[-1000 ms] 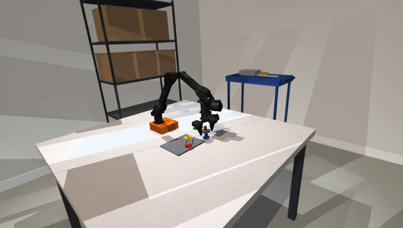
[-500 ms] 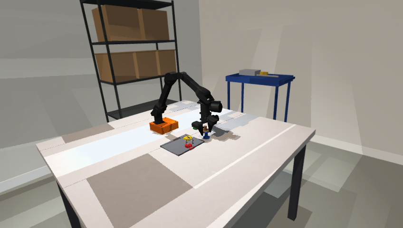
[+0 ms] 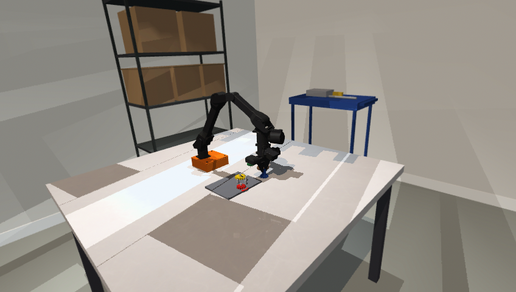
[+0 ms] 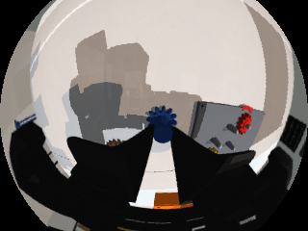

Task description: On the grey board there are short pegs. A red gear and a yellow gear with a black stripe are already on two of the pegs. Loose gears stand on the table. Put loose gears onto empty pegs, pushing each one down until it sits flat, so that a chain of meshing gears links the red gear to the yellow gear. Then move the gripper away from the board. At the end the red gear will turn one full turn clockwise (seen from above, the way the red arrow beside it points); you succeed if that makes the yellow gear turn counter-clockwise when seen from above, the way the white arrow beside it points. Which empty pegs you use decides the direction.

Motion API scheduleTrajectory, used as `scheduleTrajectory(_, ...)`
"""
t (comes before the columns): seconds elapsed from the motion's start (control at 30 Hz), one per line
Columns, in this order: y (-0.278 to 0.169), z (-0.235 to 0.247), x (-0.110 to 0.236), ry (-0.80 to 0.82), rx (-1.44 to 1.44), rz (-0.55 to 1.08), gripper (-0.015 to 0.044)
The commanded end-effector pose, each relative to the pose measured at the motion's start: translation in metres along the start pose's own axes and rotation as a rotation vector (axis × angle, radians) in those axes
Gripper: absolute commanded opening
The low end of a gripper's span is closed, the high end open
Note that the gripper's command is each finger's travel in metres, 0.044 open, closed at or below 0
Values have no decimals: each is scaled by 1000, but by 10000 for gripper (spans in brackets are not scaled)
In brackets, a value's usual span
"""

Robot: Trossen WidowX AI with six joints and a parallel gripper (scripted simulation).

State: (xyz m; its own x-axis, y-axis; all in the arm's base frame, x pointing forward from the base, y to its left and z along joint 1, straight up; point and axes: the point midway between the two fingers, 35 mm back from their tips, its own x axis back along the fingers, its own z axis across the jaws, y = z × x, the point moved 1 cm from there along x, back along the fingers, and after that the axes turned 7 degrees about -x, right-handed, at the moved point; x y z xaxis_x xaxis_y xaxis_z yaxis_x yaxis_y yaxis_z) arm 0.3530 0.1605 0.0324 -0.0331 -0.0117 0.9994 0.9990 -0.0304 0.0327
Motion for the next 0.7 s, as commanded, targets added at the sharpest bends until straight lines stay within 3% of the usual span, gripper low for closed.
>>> scheduleTrajectory(0.0,-1,0,-1,2,-3,3,0)
scheduleTrajectory(0.67,9,5,38,2,-3,2,0)
